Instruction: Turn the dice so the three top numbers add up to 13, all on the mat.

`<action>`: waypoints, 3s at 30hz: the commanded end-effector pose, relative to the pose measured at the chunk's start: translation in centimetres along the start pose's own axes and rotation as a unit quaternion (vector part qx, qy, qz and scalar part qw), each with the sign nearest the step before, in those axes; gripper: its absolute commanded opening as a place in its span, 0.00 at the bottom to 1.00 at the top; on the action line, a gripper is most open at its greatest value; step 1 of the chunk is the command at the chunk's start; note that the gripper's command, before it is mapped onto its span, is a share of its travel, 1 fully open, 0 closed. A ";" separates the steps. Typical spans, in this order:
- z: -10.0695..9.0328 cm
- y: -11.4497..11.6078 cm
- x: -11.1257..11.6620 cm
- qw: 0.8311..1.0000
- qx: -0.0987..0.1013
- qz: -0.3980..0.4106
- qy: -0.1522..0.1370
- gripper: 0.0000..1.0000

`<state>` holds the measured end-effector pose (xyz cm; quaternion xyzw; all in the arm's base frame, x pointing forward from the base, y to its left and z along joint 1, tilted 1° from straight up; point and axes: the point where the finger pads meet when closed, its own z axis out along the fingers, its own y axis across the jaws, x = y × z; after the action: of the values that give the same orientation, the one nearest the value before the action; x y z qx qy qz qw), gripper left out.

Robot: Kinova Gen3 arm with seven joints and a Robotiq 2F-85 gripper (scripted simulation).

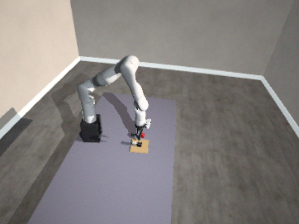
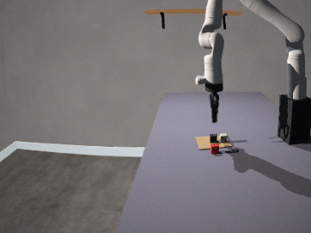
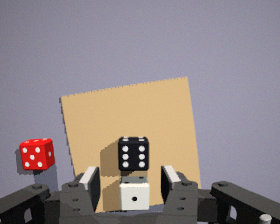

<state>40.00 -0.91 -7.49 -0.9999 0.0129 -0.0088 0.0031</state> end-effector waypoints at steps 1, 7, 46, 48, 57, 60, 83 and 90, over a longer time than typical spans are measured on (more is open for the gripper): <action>-0.2 0.2 0.2 1.000 -0.001 0.002 0.003 1.00; -0.2 0.2 0.2 1.000 -0.001 0.002 0.003 1.00; 0.3 -3.3 -0.4 0.965 0.002 -0.262 -0.008 1.00; 0.3 -4.0 -0.5 0.950 0.003 -0.311 -0.009 1.00; 0.5 -7.0 -0.6 0.850 0.003 -0.526 -0.008 1.00; 0.5 -7.3 -0.6 0.837 0.003 -0.547 -0.007 1.00; 0.5 -10.4 -0.4 0.686 -0.003 -0.727 0.002 1.00; 0.5 -10.4 -0.4 0.686 -0.003 -0.727 0.002 0.46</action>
<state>39.85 9.49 -7.96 -0.6957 -0.7183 -0.0096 -0.0064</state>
